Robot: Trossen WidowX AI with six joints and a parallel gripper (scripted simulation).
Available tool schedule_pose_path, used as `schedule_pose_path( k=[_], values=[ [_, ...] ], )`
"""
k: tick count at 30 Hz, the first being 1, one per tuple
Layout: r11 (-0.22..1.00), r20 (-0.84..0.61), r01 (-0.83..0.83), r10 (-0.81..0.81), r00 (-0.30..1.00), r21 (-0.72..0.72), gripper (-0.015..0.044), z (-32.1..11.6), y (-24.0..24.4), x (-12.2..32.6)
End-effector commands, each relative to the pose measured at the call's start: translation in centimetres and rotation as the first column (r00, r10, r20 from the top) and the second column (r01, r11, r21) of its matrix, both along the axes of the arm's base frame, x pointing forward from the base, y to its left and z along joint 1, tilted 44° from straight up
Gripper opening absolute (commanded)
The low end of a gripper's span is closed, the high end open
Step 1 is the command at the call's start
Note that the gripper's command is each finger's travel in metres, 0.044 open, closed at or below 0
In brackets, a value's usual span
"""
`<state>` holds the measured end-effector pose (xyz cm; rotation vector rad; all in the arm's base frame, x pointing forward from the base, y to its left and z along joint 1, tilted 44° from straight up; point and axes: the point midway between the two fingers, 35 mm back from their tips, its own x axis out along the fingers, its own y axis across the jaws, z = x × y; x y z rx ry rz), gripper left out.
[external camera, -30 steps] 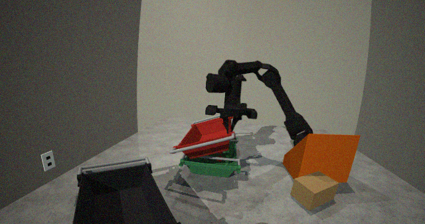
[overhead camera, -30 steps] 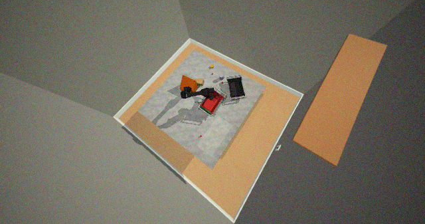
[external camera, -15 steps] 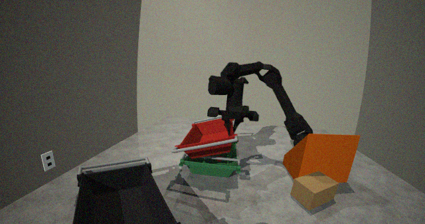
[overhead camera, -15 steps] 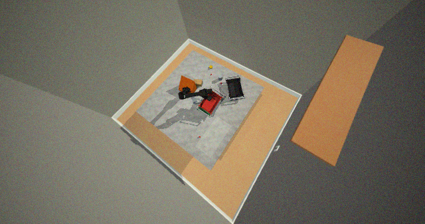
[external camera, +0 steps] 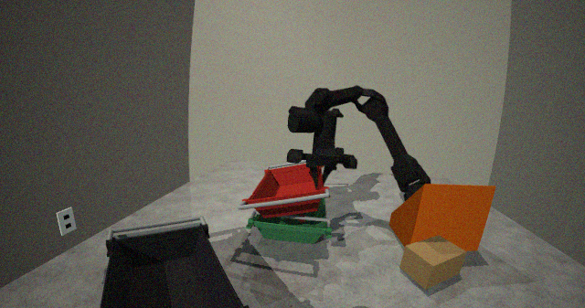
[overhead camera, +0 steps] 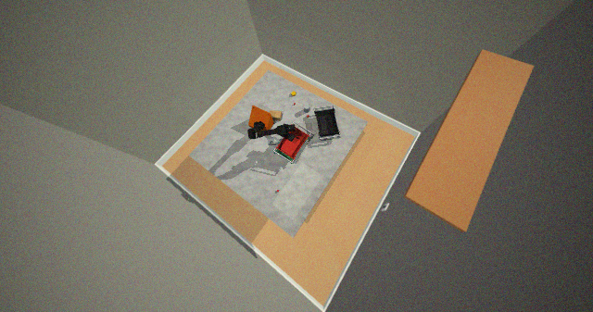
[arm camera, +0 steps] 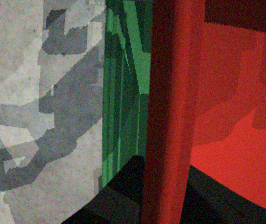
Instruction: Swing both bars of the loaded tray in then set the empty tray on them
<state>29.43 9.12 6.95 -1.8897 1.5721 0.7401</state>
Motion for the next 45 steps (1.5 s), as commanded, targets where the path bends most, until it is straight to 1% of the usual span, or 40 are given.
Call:
schedule_pose_path(
  k=[1,45],
  values=[
    [1.000,-0.009,0.018,-0.018,1.000,-0.005,0.0000,-0.3,-1.0,-0.3],
    [1.000,-0.009,0.018,-0.018,1.000,-0.006,0.0000,-0.9,-2.1,-0.6]
  ],
)
